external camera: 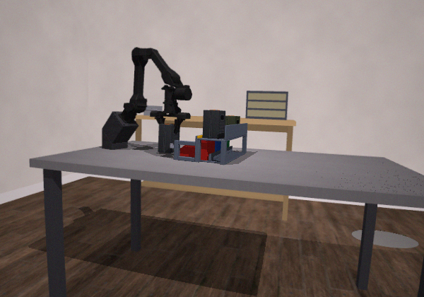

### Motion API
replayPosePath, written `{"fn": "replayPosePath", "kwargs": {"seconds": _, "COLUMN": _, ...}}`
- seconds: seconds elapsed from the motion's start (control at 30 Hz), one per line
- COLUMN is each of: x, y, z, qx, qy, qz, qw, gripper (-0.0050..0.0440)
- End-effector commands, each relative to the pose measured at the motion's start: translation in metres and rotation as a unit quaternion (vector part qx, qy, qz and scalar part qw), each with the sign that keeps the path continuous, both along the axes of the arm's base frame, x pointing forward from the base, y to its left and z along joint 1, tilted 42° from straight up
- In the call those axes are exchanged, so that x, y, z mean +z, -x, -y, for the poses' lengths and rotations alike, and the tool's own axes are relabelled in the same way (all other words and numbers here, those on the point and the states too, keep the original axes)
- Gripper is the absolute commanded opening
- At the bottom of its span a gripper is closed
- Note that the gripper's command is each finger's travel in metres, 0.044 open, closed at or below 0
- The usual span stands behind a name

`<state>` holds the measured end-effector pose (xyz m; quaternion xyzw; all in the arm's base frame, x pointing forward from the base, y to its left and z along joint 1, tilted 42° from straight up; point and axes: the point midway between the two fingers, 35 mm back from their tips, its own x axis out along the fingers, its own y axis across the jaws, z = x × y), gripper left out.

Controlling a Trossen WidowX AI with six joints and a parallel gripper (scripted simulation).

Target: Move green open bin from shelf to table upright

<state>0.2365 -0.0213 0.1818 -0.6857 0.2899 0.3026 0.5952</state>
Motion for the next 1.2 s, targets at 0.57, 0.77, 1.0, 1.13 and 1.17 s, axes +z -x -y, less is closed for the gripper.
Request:
{"fn": "replayPosePath", "kwargs": {"seconds": 0.57, "x": 0.0139, "y": 0.0005, "z": 0.0002, "qx": -0.002, "qy": 0.002, "qz": 0.023, "qw": 1.0, "gripper": 0.0}}
{"fn": "replayPosePath", "kwargs": {"seconds": 0.77, "x": 0.0139, "y": 0.0006, "z": 0.0002, "qx": -0.002, "qy": 0.002, "qz": 0.023, "qw": 1.0, "gripper": 0.0}}
{"fn": "replayPosePath", "kwargs": {"seconds": 1.0, "x": 0.0139, "y": 0.0006, "z": 0.0002, "qx": -0.002, "qy": 0.002, "qz": 0.023, "qw": 1.0, "gripper": 0.0}}
{"fn": "replayPosePath", "kwargs": {"seconds": 1.13, "x": 0.0139, "y": 0.0006, "z": 0.0002, "qx": -0.002, "qy": 0.002, "qz": 0.023, "qw": 1.0, "gripper": 0.0}}
{"fn": "replayPosePath", "kwargs": {"seconds": 1.17, "x": 0.0139, "y": 0.0006, "z": 0.0002, "qx": -0.002, "qy": 0.002, "qz": 0.023, "qw": 1.0, "gripper": 0.0}}
